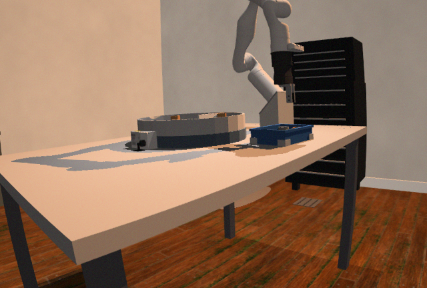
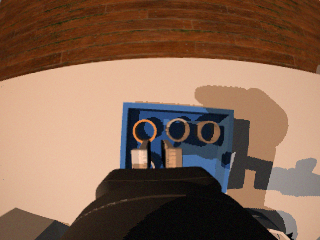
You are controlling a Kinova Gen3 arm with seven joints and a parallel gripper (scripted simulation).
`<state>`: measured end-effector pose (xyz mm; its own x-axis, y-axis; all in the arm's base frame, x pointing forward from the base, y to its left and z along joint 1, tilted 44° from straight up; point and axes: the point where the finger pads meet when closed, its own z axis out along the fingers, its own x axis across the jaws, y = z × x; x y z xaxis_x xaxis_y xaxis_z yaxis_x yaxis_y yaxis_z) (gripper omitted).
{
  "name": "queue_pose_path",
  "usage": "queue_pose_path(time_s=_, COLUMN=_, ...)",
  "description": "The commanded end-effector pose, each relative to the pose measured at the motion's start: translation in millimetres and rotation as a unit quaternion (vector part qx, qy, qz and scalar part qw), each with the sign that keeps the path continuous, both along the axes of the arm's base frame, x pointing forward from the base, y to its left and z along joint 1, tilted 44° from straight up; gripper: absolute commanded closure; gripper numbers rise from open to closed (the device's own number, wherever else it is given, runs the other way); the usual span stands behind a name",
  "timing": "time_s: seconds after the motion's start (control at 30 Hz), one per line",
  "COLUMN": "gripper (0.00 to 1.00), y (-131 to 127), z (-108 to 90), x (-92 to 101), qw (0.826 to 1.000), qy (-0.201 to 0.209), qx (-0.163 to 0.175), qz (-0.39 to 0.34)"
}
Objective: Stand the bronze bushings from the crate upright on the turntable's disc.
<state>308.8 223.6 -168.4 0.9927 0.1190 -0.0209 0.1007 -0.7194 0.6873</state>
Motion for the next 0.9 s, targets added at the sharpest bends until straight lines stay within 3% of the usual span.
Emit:
queue_pose_path(time_s=0.0, gripper=0.64, y=3.5, z=-16.4, x=-1.7, qw=1.0, qy=0.002, qx=-0.008, qz=0.005)
queue_pose_path(time_s=0.87, gripper=0.64, y=6.1, z=-19.0, x=-2.5, qw=1.0, qy=0.002, qx=-0.008, qz=0.005)
